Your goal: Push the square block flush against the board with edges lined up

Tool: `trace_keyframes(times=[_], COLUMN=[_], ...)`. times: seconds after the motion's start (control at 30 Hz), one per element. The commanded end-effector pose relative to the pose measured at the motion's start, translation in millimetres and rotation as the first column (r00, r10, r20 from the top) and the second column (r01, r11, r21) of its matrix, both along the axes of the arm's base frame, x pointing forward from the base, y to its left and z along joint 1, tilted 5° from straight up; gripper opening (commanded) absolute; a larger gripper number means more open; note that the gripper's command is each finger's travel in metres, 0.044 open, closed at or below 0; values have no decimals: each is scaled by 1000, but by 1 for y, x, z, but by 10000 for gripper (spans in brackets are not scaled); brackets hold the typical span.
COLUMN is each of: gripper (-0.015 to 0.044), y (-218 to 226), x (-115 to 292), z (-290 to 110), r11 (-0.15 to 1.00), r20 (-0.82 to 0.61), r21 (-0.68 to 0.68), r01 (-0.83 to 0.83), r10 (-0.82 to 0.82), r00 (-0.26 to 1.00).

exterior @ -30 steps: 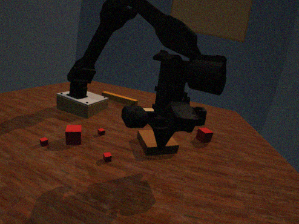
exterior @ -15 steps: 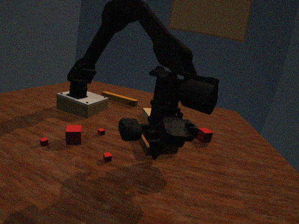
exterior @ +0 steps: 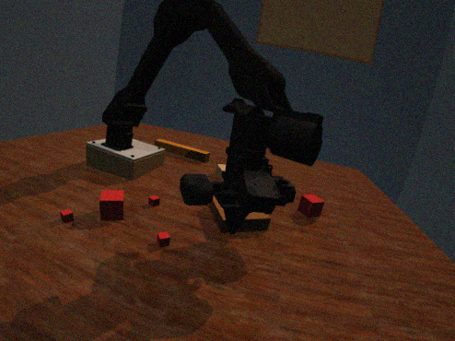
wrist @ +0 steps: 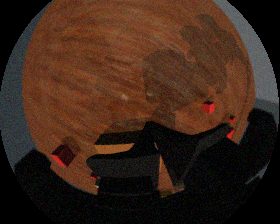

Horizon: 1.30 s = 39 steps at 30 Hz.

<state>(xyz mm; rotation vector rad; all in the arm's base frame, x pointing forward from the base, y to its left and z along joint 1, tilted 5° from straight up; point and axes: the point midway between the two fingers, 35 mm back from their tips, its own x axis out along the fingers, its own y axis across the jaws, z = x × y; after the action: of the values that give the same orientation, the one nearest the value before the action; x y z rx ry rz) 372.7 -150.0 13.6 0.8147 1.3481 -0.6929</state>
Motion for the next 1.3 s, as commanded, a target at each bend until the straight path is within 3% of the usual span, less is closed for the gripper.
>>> trace_keyframes(times=[0.0,1.27], gripper=[0,0], y=[8,-31], x=[-4,22], z=[-2,11], r11=[1000,1000], r20=[-8,-7], r21=[6,0], r01=[-2,0], r10=[2,0], r00=[1000,1000])
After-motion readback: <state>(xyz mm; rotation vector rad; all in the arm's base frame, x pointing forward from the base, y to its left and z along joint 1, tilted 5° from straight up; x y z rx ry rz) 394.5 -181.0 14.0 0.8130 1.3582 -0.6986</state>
